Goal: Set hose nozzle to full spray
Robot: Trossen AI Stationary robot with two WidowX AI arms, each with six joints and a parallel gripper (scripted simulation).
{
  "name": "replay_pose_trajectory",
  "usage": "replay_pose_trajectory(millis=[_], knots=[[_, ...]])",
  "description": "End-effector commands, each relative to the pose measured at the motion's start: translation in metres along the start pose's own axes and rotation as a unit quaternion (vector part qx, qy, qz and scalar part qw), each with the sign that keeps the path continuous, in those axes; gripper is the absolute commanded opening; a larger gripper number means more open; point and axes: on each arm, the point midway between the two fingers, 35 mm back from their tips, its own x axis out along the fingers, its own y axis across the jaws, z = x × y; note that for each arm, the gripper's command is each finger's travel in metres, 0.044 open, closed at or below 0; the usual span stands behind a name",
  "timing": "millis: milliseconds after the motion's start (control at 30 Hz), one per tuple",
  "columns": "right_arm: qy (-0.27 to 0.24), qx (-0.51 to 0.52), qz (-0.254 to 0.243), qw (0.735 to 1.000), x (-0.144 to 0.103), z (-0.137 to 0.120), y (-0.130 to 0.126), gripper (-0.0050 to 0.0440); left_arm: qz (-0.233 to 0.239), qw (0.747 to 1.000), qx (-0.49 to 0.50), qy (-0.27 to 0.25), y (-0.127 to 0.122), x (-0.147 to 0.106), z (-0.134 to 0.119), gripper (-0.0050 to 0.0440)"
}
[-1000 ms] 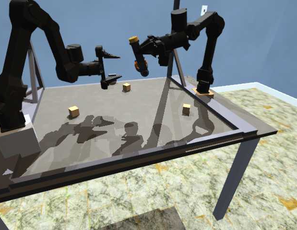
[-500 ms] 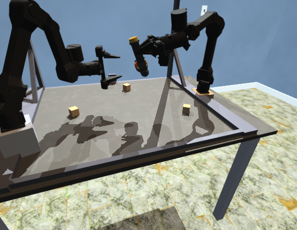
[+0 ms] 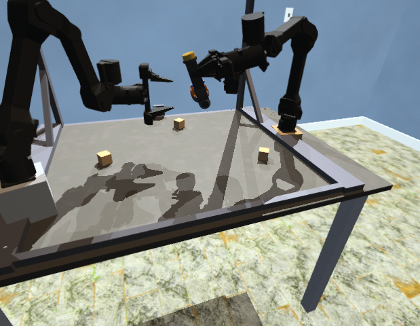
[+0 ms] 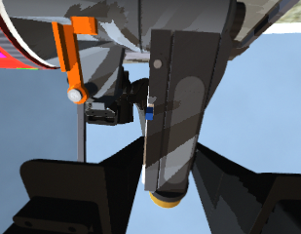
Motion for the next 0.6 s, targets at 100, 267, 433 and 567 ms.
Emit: replay_pose_trajectory(millis=[100,267,433,567], knots=[[-0.009,0.024,0.025,0.999,0.011,0.01,-0.027,0.041,-0.002,1.0,0.01,0.015,0.001,-0.005,-0.014,0.0167],[-0.012,0.027,0.051,0.998,0.014,0.013,-0.035,0.041,-0.002,1.0,0.01,0.015,0.001,-0.005,-0.014,0.0167],[-0.013,0.023,0.068,0.997,0.015,0.013,-0.037,0.041,-0.002,1.0,0.01,0.015,0.001,-0.005,-0.014,0.0167],[-0.014,0.03,0.087,0.996,0.016,0.013,-0.047,0.041,-0.002,1.0,0.01,0.015,0.001,-0.005,-0.014,0.0167]])
